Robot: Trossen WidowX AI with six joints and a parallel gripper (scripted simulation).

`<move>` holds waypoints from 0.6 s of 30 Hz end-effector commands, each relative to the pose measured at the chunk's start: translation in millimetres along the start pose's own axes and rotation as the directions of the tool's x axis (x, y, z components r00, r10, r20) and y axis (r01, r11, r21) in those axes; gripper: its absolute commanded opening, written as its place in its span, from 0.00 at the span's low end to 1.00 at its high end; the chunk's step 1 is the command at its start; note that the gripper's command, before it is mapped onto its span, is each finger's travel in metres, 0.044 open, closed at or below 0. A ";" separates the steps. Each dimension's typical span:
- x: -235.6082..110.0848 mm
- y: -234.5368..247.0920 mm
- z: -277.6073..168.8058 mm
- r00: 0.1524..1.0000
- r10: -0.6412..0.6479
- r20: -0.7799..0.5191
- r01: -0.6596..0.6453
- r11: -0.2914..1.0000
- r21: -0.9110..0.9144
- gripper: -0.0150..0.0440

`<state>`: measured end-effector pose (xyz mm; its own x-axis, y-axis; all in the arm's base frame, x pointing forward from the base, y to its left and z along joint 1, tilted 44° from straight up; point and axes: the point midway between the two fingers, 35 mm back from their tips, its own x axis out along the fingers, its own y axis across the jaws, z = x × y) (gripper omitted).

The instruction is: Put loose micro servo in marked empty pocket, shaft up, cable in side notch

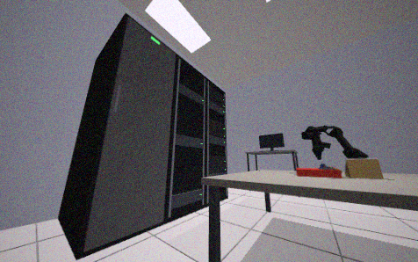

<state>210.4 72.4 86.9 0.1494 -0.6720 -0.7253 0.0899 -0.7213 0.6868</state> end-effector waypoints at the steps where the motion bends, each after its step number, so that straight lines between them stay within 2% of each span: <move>1: -17.2 1.2 -30.3 1.000 0.003 0.002 -0.003 1.000 0.001 1.00; 6: -36.9 2.5 -65.6 1.000 0.004 0.003 -0.004 1.000 0.003 1.00; 10: -39.7 2.4 -66.7 1.000 0.001 -0.001 -0.001 1.000 0.001 1.00; 15: -70.7 0.5 -60.6 0.998 -0.033 -0.056 0.031 0.999 -0.036 1.00; 18: -76.7 0.3 -59.1 0.997 -0.040 -0.067 0.037 0.998 -0.044 1.00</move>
<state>260.2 129.1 139.4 0.2023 -0.6396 -0.7416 0.1240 -0.7345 0.6672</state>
